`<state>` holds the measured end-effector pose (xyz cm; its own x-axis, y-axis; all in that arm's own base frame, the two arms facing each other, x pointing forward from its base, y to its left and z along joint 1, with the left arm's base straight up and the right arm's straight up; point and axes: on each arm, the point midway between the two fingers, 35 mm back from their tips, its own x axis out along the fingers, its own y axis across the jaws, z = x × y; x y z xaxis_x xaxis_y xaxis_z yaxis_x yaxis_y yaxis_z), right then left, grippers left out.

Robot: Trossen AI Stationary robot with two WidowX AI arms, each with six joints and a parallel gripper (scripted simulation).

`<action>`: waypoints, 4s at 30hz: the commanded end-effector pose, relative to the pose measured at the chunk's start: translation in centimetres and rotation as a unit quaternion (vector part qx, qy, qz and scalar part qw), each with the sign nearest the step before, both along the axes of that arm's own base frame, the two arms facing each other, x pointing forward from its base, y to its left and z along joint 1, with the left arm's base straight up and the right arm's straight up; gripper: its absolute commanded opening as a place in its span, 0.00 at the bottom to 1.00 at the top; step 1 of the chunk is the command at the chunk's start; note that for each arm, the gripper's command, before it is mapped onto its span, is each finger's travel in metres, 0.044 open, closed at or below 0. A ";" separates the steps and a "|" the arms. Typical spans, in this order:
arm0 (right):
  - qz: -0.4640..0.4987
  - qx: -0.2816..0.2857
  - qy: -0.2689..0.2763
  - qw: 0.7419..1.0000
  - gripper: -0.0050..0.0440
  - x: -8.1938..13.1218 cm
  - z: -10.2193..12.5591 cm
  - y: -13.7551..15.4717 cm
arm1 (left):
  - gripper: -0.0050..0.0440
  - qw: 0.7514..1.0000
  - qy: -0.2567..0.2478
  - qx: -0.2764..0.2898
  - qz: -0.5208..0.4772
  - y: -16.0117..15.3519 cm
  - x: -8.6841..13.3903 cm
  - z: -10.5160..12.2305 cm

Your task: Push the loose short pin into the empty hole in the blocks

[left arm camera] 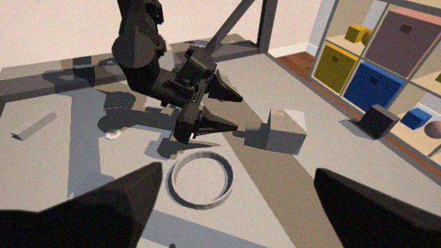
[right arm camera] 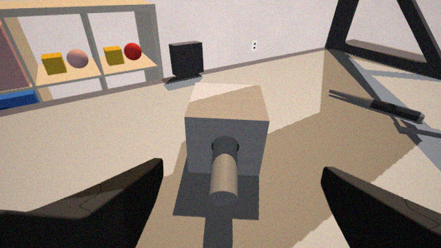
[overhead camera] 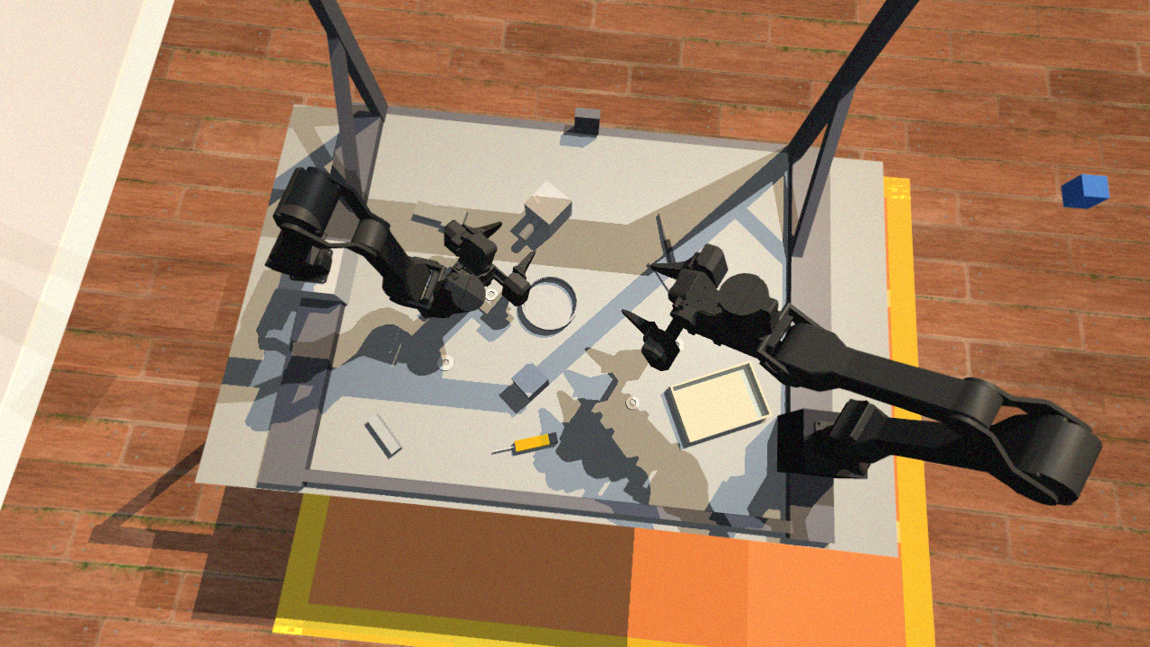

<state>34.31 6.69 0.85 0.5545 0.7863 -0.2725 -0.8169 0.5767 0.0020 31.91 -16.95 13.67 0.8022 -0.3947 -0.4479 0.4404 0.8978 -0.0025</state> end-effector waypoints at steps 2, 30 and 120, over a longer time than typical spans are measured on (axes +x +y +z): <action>-0.014 -0.028 -0.020 0.999 0.92 0.2 1.2 -1.1 | 0.92 0.999 -0.003 -0.007 0.043 -0.2 0.9 0.9; -0.166 -0.374 -0.059 0.910 0.92 -1.3 3.1 -12.2 | 0.92 0.949 -0.032 -0.012 0.314 1.0 1.4 1.2; -0.462 -0.257 0.491 0.692 0.49 -1.6 -0.8 -35.2 | 0.92 0.956 -0.016 -0.002 0.294 22.2 11.6 -0.8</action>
